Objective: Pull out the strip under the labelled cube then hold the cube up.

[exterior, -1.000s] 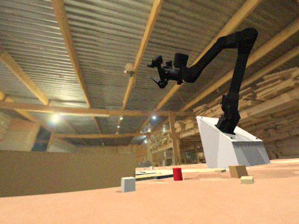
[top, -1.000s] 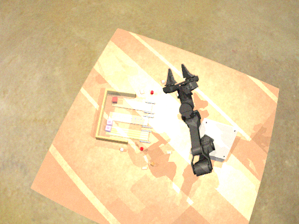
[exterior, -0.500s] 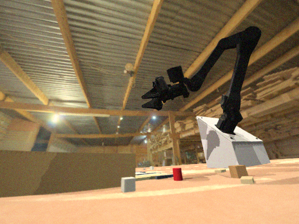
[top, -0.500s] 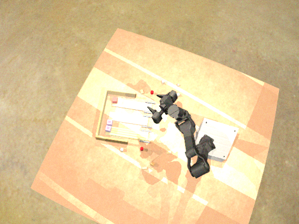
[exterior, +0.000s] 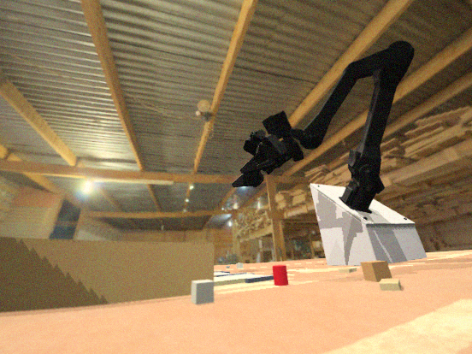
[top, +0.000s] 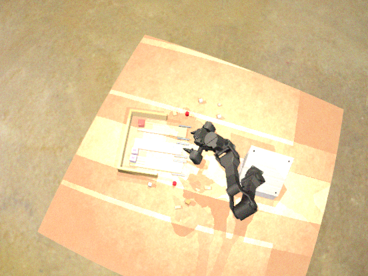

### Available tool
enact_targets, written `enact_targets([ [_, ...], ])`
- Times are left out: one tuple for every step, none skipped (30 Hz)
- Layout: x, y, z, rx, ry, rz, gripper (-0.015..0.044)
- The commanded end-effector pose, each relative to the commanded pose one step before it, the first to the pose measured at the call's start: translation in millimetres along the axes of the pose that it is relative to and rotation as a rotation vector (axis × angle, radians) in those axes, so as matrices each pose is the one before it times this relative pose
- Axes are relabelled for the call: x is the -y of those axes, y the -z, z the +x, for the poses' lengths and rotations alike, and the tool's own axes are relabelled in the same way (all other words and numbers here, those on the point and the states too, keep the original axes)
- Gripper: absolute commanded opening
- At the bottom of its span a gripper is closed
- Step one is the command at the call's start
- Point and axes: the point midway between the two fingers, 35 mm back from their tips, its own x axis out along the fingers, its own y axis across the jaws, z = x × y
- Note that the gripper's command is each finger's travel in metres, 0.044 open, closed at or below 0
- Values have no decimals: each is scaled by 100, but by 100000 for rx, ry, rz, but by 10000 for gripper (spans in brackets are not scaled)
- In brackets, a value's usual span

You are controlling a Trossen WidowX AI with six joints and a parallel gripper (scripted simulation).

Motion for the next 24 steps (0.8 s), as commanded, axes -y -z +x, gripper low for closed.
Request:
enact_targets([
  [-225,133,619,-3498,-868,-1134,347],
  [-131,22,769,-3865,-30,-940,321],
  [-205,31,918,-4726,-70,-1215,295],
  [-256,31,902,-4774,-109,-1296,269],
  [-305,31,884,-4819,-148,-1376,242],
  [-353,31,865,-4862,-187,-1453,216],
  [-370,40,824,-4886,-219,-1502,190],
  [-297,81,725,-4850,-255,-1457,164],
  [-295,94,673,-4846,-333,-1464,137],
  [-277,111,612,-4812,-429,-1443,111],
  [-317,108,595,-4884,-536,-1494,85],
  [-352,103,571,-4894,-638,-1526,59],
  [-387,97,546,-4901,-741,-1554,32],
  [-420,92,523,-4903,-843,-1579,6],
  [-453,86,499,-4902,-945,-1600,0],
  [-484,79,476,-4896,-1046,-1618,0],
  [-515,73,454,-4887,-1148,-1632,0],
  [-544,66,433,-4873,-1249,-1643,0],
  [-568,58,410,-4813,-1337,-1635,0],
  [-416,121,298,-3732,-1099,-1268,0],
  [-258,67,175,-2235,-695,-763,0],
  [-87,21,58,-743,-237,-254,0],
  [0,0,0,0,0,0,0],
  [0,0,0,0,0,0,0],
])
